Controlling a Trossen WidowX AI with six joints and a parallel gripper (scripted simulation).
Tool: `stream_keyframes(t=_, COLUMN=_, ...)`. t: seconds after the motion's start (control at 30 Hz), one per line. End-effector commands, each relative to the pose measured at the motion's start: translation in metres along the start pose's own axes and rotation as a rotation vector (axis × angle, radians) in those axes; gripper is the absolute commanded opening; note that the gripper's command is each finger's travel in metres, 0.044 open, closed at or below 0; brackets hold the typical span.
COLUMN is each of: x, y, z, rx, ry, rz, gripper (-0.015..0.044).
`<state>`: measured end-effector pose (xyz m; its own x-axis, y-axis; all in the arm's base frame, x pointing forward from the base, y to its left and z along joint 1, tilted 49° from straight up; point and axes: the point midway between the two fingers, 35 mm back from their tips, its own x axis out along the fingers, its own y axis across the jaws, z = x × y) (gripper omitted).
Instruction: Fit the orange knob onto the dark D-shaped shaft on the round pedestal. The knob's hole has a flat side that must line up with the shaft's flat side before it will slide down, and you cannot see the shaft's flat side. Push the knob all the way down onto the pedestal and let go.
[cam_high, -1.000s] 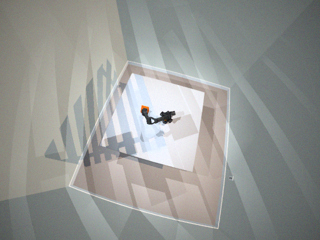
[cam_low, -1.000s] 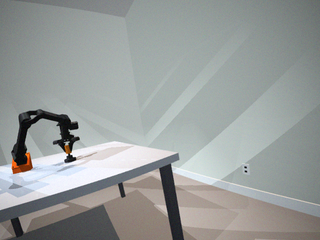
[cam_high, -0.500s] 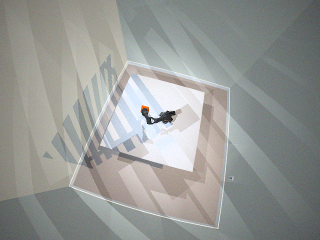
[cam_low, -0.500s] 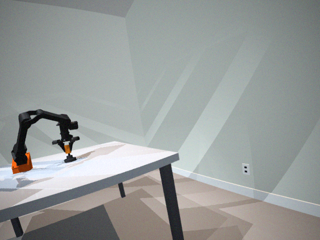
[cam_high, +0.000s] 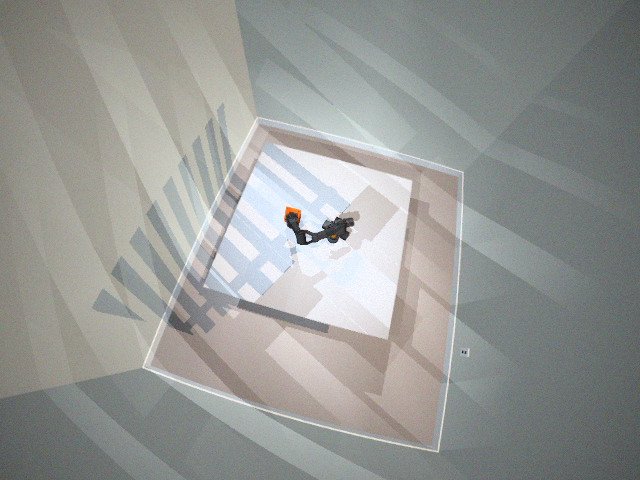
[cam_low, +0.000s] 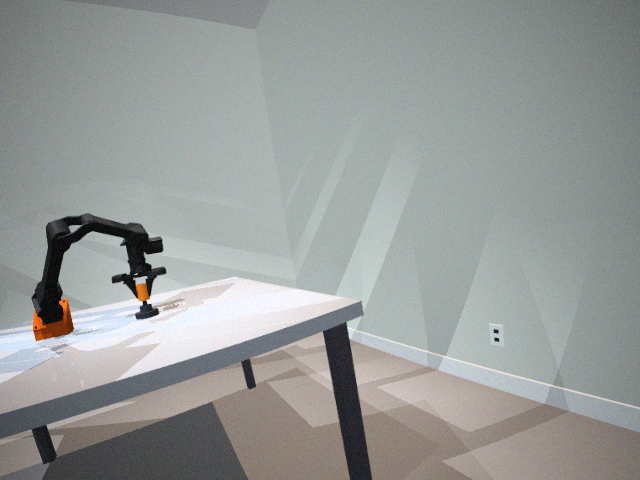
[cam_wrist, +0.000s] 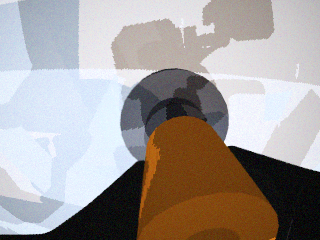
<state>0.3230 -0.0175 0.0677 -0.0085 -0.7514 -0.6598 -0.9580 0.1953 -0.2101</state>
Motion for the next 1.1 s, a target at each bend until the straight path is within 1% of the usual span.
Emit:
stream_keyframes(t=0.0, x=0.0002, y=0.0005, z=0.0002, rx=-0.006, ry=0.0, rz=-0.005, gripper=0.0)
stream_keyframes(t=1.07, x=0.0001, y=0.0023, z=-0.001, rx=-0.006, ry=0.0, rz=-0.005, gripper=0.0)
